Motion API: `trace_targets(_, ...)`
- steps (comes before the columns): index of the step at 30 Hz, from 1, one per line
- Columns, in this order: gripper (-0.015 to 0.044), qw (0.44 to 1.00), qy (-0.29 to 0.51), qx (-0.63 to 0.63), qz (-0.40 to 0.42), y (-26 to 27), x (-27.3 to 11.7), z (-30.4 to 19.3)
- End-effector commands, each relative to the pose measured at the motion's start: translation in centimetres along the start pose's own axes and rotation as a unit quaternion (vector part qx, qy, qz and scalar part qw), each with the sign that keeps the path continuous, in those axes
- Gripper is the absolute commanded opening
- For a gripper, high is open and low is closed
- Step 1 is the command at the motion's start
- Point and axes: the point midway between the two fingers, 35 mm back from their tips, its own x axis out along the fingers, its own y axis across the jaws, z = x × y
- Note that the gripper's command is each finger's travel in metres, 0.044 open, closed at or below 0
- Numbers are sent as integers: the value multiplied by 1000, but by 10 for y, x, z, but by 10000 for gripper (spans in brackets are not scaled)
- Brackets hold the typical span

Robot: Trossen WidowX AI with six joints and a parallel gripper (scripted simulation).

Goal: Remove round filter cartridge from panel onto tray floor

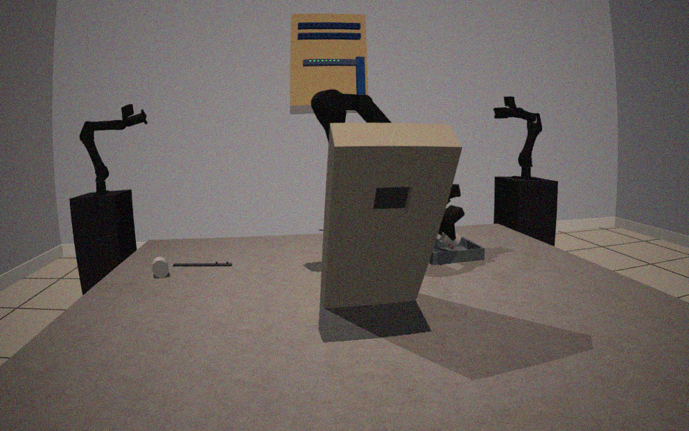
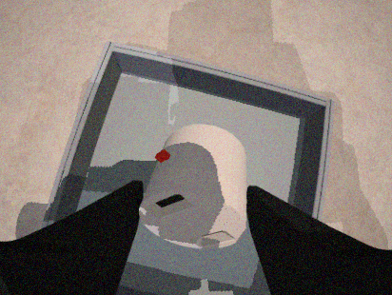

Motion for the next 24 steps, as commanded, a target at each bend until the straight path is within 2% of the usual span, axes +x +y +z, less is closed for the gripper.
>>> trace_targets(1,131,1000,0,0,0,0,0,0)
trace_targets(13,440,1000,0,0,0,0,0,0)
trace_targets(18,440,1000,0,0,0,0,-7,6)
trace_targets(22,440,1000,0,0,0,0,-52,33)
trace_targets(24,440,1000,0,0,0,0,-61,36)
